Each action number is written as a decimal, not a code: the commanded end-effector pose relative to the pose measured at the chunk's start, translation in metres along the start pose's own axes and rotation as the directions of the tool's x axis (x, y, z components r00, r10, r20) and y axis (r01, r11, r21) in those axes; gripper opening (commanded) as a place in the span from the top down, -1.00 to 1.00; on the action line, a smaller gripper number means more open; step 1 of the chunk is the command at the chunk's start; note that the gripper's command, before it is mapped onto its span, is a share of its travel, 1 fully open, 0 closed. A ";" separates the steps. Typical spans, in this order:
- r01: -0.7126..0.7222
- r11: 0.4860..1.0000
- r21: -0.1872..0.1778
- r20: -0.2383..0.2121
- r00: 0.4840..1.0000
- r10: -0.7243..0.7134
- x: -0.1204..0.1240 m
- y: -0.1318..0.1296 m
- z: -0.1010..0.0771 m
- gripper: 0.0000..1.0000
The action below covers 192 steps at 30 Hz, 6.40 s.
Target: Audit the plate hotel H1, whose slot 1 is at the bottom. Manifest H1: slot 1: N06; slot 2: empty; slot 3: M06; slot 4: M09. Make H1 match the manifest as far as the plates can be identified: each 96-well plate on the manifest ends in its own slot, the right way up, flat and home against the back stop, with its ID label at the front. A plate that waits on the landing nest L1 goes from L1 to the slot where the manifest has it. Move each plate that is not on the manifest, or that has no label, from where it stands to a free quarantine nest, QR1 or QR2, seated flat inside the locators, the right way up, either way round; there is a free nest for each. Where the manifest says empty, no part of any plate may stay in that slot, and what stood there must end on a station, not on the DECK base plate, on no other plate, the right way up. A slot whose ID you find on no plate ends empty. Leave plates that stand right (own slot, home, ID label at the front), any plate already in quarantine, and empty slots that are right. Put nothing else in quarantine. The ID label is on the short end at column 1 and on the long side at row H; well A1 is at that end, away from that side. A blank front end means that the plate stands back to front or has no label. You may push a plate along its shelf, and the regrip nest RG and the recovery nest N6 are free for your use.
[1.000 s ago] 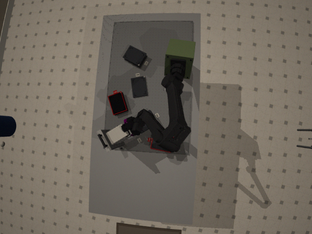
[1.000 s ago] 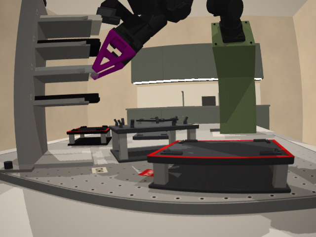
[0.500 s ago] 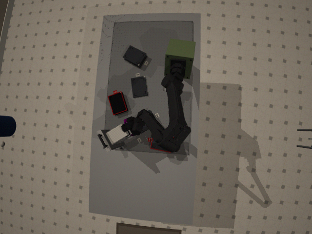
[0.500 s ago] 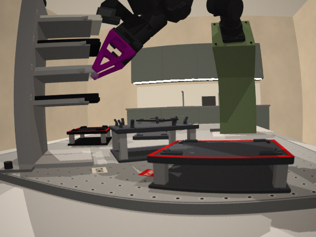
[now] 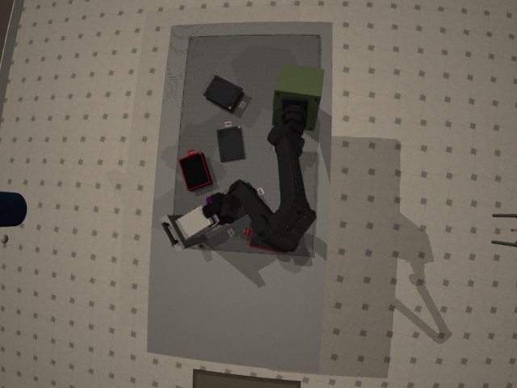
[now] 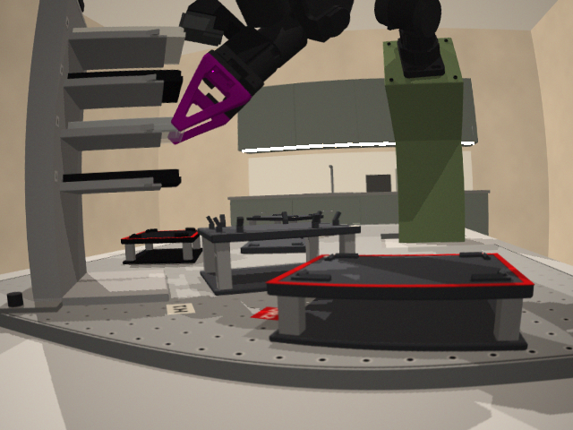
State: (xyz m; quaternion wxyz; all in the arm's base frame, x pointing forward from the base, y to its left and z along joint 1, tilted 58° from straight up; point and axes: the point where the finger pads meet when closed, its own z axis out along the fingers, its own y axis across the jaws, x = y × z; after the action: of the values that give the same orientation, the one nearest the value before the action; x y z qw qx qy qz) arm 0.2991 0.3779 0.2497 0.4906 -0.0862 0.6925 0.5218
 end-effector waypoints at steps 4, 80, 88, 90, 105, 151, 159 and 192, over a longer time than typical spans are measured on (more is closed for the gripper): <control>-0.008 1.000 -0.027 0.023 1.000 0.009 -0.001 0.011 -0.011 -0.72; 0.001 1.000 0.002 -0.013 1.000 -0.001 0.075 -0.003 -0.076 -0.72; 0.004 1.000 0.003 -0.015 1.000 -0.003 0.083 -0.003 -0.085 -0.72; 0.004 1.000 0.004 -0.015 1.000 -0.004 0.085 -0.003 -0.087 -0.72; 0.008 1.000 0.006 -0.018 1.000 -0.008 0.096 -0.004 -0.099 -0.72; 0.002 1.000 -0.010 0.001 1.000 -0.002 0.126 0.003 -0.102 -0.72; 0.003 1.000 -0.009 0.001 1.000 -0.003 0.129 0.003 -0.099 -0.72; 0.003 1.000 -0.008 -0.002 1.000 -0.003 0.140 0.003 -0.090 -0.72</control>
State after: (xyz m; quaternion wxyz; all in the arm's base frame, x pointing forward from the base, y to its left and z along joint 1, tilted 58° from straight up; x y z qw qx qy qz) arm 0.1796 0.3647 0.1556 0.4966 -0.0763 0.6776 0.5370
